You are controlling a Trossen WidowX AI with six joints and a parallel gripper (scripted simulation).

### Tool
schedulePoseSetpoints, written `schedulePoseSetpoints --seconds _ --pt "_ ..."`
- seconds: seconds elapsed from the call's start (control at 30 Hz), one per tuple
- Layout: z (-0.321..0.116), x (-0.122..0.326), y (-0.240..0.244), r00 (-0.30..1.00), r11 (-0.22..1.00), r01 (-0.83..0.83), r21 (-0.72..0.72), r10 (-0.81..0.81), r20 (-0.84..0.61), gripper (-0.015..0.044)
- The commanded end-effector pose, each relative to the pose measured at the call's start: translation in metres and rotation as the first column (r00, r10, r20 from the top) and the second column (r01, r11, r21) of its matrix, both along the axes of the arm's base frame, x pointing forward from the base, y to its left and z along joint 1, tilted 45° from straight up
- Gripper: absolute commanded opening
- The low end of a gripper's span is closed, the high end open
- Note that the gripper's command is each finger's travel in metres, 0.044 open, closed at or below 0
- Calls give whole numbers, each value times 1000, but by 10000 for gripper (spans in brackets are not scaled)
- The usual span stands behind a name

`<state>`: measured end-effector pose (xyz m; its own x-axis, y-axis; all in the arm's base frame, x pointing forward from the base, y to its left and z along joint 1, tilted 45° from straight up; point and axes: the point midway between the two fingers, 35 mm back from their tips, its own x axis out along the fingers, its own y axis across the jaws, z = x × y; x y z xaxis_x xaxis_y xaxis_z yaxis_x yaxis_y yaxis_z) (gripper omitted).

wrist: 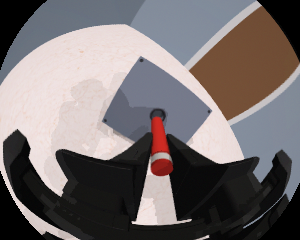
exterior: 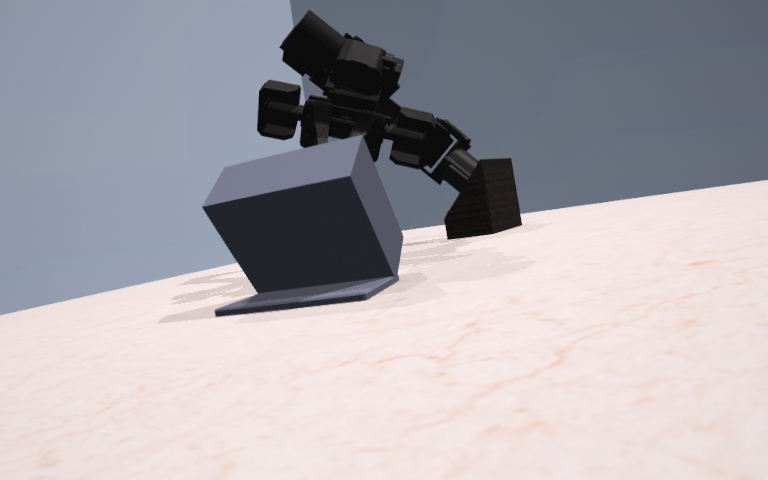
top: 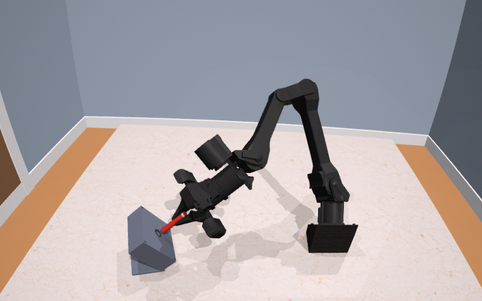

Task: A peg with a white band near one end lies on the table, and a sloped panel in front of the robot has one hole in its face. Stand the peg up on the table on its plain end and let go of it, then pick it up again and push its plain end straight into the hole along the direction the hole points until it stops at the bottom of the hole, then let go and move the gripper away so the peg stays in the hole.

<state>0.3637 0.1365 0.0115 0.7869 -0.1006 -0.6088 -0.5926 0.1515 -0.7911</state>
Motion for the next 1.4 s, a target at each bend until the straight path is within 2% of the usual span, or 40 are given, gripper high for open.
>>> schedulePoseSetpoints --seconds 0.0,1.37 --pt "-2 6 3 1000 1000 -8 2 8 3 0" --pt "-1 9 4 1000 1000 0 0 0 0 0"
